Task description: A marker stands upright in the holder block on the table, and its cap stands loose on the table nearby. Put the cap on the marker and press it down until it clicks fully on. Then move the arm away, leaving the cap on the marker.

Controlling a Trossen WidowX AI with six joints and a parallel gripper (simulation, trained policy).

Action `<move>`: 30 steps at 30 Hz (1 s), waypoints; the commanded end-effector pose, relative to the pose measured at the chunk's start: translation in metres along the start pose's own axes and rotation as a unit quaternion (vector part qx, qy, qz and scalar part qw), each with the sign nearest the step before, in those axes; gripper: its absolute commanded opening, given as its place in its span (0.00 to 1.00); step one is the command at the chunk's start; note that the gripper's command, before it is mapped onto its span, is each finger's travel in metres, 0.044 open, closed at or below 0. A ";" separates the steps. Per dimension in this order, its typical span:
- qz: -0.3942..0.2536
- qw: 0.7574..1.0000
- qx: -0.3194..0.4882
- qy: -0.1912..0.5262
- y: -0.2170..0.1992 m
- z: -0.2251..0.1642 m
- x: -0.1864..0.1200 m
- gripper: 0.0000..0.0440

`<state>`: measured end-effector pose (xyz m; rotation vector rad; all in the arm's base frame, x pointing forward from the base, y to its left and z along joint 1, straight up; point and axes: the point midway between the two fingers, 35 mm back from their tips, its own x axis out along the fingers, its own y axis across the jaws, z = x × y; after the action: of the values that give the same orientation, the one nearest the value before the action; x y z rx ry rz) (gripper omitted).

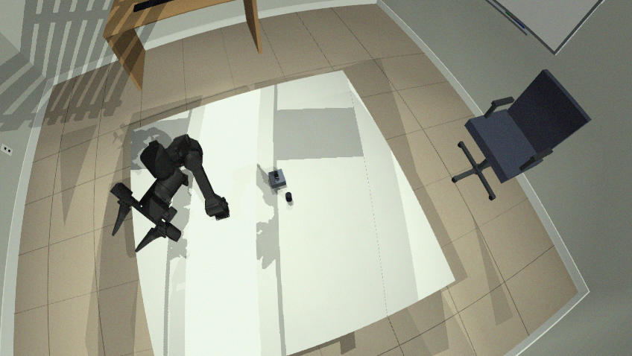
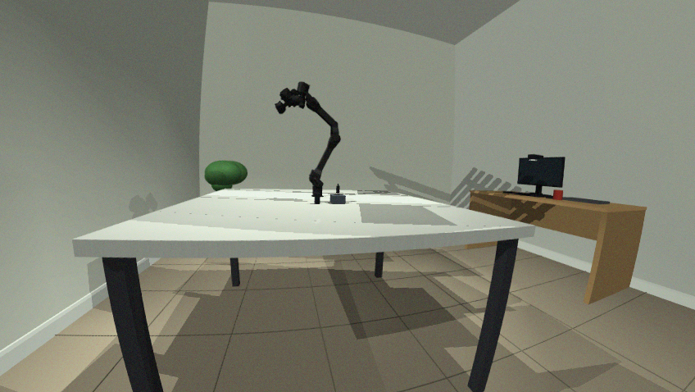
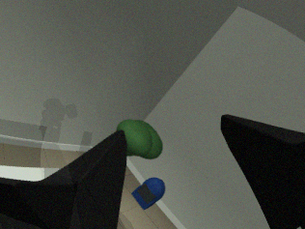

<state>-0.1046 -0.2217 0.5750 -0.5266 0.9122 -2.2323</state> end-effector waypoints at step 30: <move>0.155 0.987 0.026 -0.041 0.099 0.028 -0.019 0.68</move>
<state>-0.0384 -0.2710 0.5246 -0.4281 0.8324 -1.9541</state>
